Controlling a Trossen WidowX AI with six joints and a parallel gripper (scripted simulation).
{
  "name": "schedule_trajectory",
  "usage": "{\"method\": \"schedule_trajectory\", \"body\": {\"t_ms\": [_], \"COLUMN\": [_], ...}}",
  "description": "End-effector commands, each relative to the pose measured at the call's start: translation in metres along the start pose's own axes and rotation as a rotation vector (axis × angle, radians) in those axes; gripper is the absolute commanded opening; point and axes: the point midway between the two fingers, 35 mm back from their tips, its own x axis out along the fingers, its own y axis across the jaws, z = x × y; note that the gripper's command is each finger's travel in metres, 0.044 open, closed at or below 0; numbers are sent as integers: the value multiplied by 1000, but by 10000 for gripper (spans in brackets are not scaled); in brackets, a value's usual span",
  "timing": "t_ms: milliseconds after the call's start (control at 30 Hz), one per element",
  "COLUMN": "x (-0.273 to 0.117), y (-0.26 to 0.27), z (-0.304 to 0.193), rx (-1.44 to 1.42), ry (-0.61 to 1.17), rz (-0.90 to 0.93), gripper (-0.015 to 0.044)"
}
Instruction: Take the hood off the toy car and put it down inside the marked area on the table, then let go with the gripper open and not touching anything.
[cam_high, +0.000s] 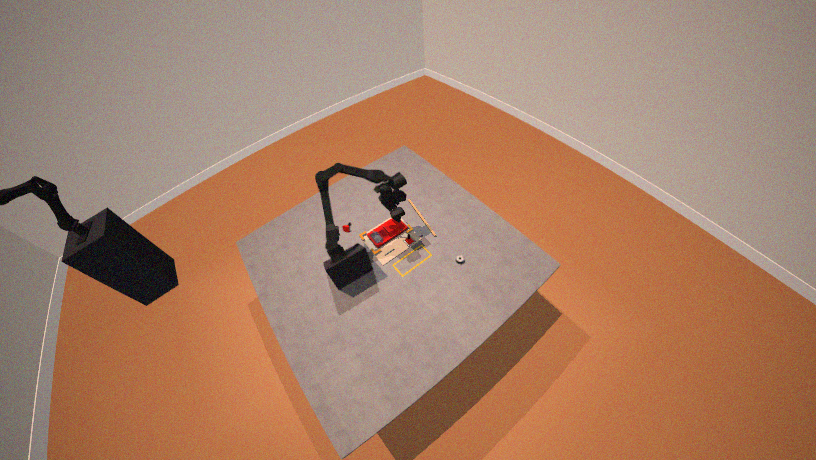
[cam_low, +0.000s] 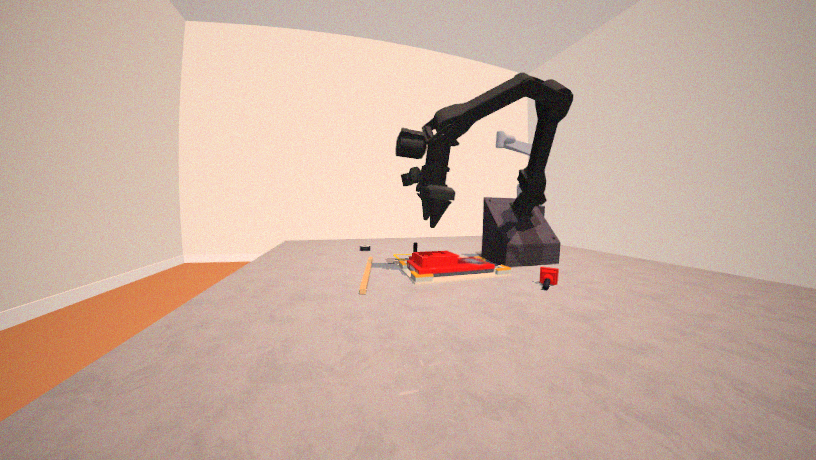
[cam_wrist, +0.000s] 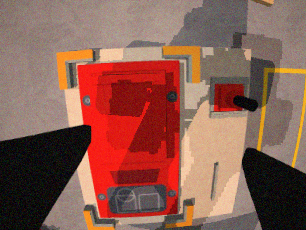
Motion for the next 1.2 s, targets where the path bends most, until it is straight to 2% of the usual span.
{"method": "schedule_trajectory", "body": {"t_ms": [0,1167], "x": [13,33], "y": [26,26], "z": [-12,-14], "rx": [-143,-151], "ry": [78,81], "rz": [145,153], "gripper": [440,440]}}
